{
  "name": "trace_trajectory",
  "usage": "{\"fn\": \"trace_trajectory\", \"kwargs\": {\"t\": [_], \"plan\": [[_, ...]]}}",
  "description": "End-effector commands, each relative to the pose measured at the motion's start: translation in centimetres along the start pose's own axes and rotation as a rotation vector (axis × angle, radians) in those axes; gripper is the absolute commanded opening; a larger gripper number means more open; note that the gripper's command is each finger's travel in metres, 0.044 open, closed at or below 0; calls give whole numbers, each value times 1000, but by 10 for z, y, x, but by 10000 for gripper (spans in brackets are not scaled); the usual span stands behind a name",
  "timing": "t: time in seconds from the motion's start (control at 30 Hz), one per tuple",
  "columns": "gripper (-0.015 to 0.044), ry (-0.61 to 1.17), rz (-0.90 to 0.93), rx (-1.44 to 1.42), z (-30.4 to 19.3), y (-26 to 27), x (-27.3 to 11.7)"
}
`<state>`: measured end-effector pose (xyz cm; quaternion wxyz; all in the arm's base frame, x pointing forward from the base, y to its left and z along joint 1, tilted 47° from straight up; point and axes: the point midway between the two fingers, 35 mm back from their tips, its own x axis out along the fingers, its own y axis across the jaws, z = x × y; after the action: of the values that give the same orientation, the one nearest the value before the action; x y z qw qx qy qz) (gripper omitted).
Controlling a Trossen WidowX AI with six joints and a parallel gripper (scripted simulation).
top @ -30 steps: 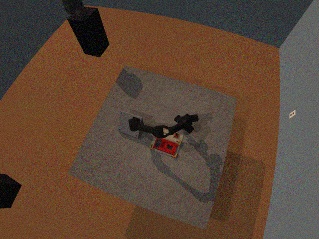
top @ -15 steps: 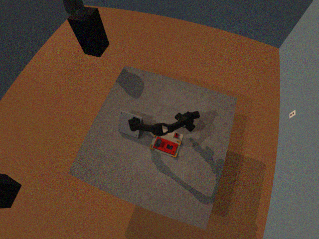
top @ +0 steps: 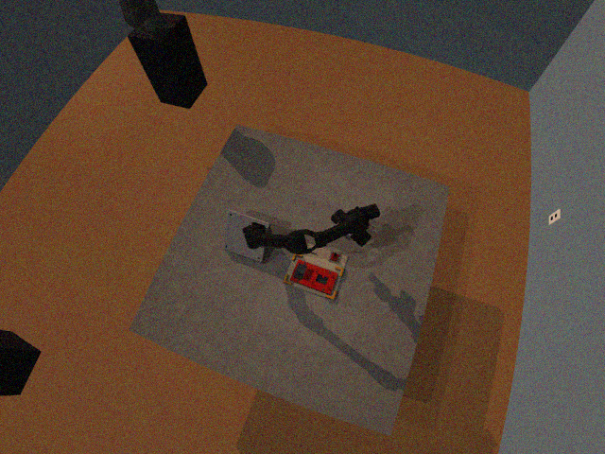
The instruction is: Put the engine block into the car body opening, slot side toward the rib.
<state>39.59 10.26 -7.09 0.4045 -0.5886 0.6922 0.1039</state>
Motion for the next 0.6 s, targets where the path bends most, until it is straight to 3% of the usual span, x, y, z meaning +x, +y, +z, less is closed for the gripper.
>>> {"fn": "trace_trajectory", "kwargs": {"t": [0.0,0.23,0.57], "plan": [[0,-7,-1,9,-1,-1,-11],[0,-7,-1,9,18,9,15],[0,-51,-1,9,14,8,13]]}}
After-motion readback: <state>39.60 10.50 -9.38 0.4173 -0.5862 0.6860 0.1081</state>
